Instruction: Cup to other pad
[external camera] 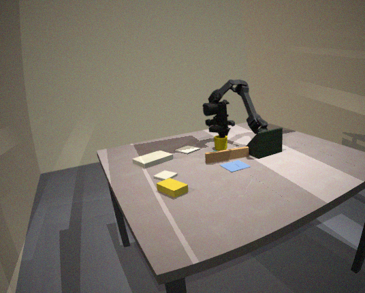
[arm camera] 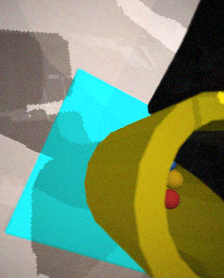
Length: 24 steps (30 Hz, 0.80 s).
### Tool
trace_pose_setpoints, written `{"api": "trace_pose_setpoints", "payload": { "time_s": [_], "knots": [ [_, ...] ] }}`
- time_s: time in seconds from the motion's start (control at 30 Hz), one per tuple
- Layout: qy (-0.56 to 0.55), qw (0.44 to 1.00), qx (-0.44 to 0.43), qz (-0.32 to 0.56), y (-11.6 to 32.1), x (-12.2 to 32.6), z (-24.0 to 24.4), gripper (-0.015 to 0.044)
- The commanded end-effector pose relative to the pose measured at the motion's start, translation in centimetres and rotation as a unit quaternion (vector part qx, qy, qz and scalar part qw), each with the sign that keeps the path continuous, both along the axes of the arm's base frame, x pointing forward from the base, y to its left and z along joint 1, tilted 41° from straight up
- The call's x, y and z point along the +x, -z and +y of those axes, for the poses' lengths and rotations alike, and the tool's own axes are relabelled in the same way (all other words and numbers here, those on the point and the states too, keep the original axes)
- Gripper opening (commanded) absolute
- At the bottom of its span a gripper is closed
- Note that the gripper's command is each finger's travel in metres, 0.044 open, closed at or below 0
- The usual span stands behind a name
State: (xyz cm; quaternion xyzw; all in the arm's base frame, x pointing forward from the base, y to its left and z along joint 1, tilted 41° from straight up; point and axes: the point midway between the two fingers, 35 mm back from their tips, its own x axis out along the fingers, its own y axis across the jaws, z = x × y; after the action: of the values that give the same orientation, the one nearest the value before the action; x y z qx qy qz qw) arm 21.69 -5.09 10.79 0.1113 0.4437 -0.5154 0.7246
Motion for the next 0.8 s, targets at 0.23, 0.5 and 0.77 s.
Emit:
{"api": "trace_pose_setpoints", "payload": {
  "time_s": [0.23, 0.5, 0.77],
  "knots": [
    [0.0, 1.0, -0.003, 0.002, 1.01, -0.11, -1.08, 0.0],
    [0.0, 1.0, -0.001, 0.0, 1.04, -0.03, -1.06, 0.0],
    [0.0, 1.0, -0.001, 0.0, 1.04, -0.03, -1.06, 0.0]
  ]
}}
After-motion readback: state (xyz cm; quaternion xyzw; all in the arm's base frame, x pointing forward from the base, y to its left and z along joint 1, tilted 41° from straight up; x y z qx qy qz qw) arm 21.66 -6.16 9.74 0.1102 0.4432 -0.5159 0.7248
